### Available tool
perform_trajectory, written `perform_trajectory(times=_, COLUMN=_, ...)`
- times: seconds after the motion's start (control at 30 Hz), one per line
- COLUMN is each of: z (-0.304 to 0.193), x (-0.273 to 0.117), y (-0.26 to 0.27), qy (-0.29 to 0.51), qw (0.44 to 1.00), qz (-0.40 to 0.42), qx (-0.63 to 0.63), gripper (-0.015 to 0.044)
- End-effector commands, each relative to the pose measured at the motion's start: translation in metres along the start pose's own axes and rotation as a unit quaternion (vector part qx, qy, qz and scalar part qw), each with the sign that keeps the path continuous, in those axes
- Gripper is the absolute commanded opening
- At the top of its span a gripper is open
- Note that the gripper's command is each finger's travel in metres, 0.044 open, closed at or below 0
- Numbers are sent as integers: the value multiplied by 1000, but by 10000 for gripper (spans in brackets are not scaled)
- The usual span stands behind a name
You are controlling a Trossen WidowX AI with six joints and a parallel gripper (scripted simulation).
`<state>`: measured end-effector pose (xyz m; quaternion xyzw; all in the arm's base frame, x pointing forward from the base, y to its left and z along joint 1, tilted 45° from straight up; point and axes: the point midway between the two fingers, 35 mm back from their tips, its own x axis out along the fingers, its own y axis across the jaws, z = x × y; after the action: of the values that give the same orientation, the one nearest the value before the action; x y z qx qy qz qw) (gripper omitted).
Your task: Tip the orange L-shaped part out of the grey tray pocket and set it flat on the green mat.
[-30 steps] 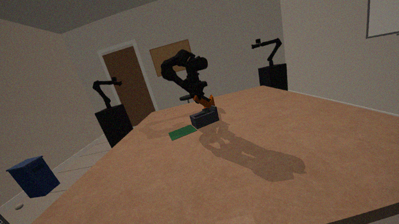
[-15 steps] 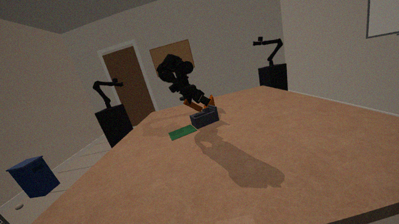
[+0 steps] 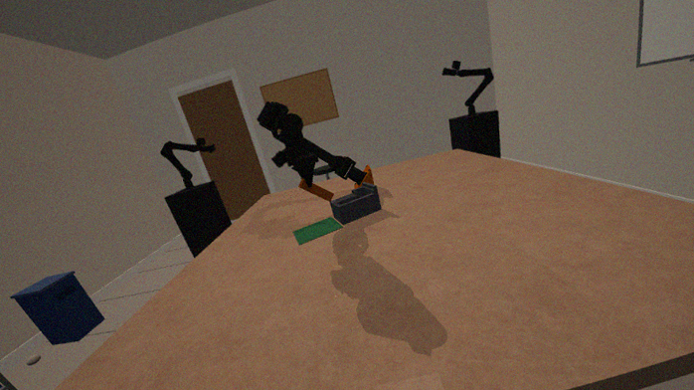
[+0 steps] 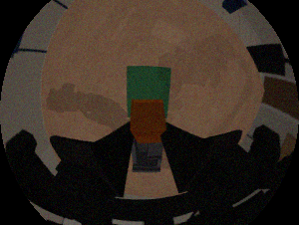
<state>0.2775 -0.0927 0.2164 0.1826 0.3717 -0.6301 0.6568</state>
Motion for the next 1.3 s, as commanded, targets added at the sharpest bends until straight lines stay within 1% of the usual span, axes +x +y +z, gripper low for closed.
perform_trajectory(times=0.0, z=22, x=-3, y=-4, qy=-4, qw=1000, qz=7, qx=0, gripper=0)
perform_trajectory(times=0.1, z=34, x=-3, y=-5, qy=-5, qw=1000, qz=9, qx=0, gripper=0)
perform_trajectory(times=0.37, z=35, x=-1, y=-5, qy=-4, qw=1000, qz=5, qx=1, gripper=0)
perform_trajectory(times=0.77, z=36, x=17, y=-4, qy=-2, qw=1000, qz=-16, qx=9, gripper=0)
perform_trajectory(times=1.27, z=36, x=40, y=-5, qy=-1, qw=1000, qz=-23, qx=11, gripper=0)
